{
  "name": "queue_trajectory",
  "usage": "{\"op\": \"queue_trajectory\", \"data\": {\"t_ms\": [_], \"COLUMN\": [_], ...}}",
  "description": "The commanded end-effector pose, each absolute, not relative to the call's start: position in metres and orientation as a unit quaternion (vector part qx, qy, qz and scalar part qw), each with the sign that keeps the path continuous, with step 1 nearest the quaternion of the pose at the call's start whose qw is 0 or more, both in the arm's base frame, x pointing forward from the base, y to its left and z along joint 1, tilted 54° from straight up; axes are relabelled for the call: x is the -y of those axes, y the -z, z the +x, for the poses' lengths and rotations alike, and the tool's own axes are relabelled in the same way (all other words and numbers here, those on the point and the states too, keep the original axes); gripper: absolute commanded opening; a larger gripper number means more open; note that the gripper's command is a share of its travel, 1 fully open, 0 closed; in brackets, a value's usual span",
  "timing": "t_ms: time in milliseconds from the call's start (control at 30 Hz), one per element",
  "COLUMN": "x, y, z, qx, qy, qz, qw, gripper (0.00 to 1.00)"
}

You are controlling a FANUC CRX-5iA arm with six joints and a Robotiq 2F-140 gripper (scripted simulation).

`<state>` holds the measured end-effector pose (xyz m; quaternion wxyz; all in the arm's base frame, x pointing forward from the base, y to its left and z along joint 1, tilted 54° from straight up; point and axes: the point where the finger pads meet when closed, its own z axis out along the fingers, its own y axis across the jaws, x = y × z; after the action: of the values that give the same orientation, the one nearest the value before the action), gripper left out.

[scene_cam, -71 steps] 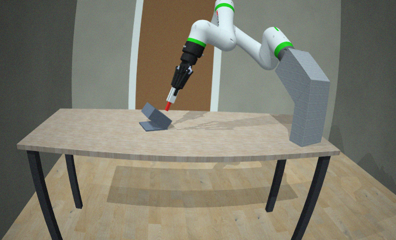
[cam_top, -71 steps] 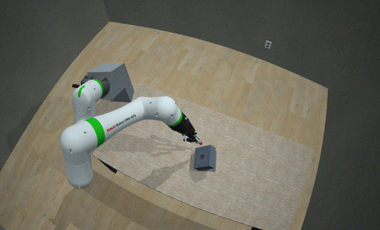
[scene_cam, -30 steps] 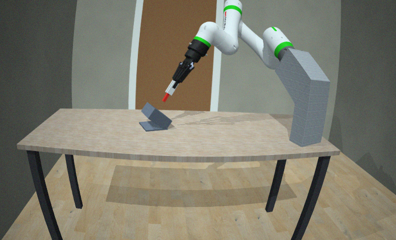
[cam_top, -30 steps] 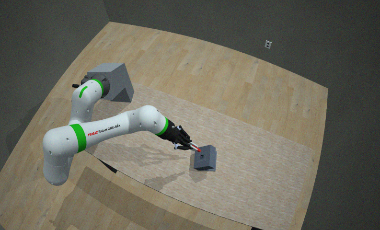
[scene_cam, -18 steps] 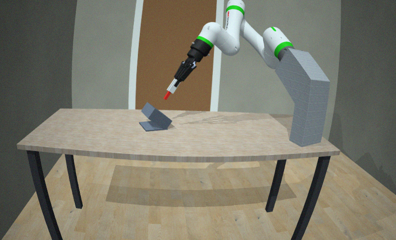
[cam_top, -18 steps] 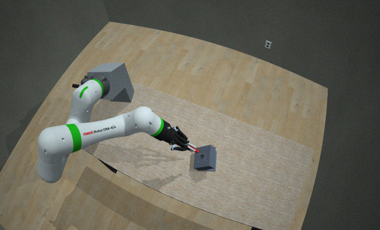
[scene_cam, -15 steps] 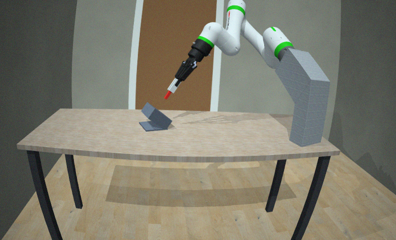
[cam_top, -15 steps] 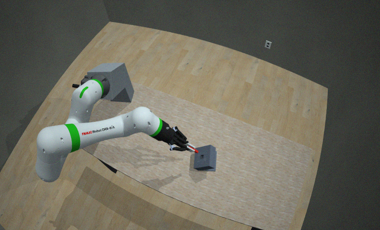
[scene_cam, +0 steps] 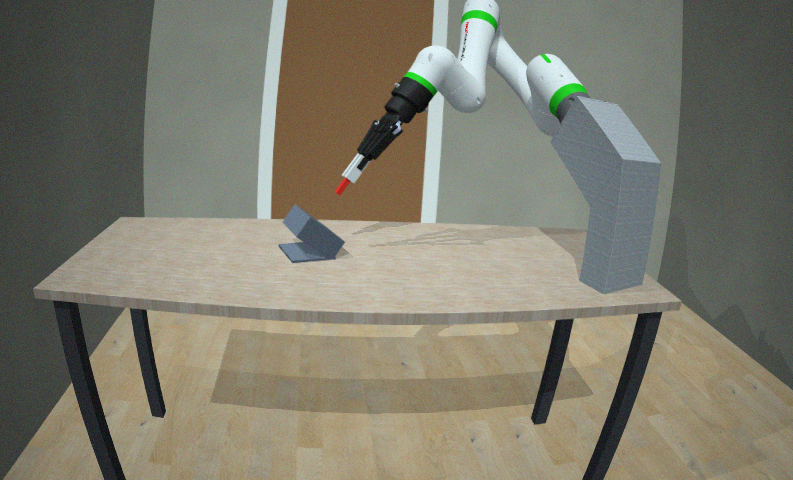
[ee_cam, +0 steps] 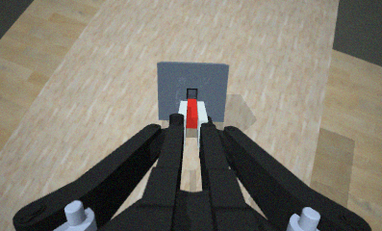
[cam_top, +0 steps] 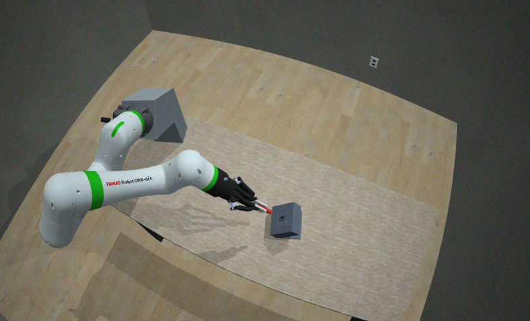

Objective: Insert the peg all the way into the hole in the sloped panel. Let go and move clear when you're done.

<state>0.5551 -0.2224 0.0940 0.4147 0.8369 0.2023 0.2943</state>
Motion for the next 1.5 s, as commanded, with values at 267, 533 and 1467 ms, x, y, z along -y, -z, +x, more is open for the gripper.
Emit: {"op": "queue_trajectory", "data": {"t_ms": [267,533,1467], "x": [0.224,0.234,0.256], "y": [-0.095,-0.086,-0.067], "z": [0.549,0.562,0.587], "qx": [-0.205,-0.205,-0.205], "qy": [-0.298,-0.298,-0.298], "qz": [0.835,0.835,0.835], "qw": [0.414,0.414,0.414], "gripper": [0.0,0.0,0.0]}}
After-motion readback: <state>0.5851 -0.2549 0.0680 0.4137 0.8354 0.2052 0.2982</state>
